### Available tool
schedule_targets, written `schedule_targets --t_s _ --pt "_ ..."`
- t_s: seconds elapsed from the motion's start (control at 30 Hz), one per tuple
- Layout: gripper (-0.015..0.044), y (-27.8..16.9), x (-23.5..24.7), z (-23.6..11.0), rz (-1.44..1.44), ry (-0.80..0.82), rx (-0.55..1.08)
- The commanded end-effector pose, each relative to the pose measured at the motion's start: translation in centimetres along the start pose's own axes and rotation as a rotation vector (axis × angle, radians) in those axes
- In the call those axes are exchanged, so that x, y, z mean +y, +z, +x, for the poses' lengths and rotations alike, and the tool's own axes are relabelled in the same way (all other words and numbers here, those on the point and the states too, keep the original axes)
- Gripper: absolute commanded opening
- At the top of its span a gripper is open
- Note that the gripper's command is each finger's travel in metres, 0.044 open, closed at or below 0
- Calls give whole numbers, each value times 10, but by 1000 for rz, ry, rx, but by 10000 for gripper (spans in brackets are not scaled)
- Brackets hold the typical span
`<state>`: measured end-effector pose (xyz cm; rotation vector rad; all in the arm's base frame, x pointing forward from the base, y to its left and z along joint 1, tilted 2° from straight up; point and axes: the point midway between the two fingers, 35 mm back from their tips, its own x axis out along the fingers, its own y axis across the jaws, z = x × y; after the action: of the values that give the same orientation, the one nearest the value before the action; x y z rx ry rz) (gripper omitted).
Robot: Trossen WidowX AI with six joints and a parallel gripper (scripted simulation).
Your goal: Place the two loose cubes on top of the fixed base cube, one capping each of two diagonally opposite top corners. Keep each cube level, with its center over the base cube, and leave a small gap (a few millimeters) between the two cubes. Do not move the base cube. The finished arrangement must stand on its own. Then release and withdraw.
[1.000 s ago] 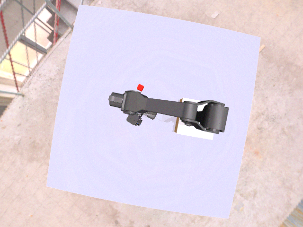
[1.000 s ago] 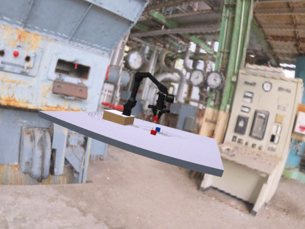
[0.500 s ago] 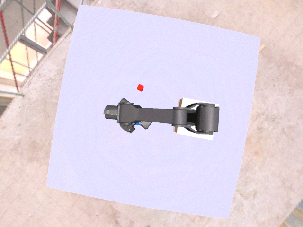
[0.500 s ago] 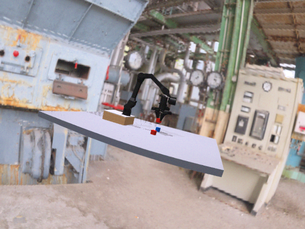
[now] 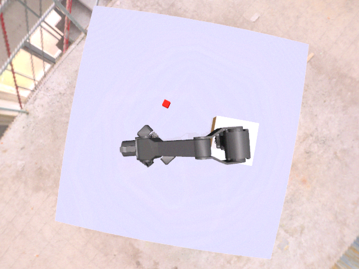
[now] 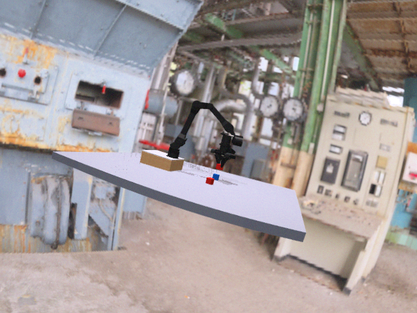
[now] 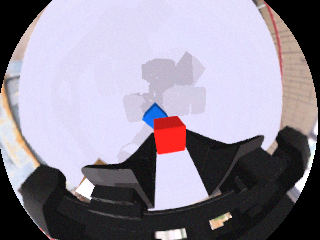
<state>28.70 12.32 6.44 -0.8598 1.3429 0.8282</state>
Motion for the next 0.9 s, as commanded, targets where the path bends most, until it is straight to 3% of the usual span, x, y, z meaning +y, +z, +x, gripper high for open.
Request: schedule_targets --t_s 0.0,0.53,0.87 --pt "105 10 5 2 40 -6 -4" --pt "105 22 13 7 93 -5 -5" --pt "105 22 12 32 97 -5 -5"
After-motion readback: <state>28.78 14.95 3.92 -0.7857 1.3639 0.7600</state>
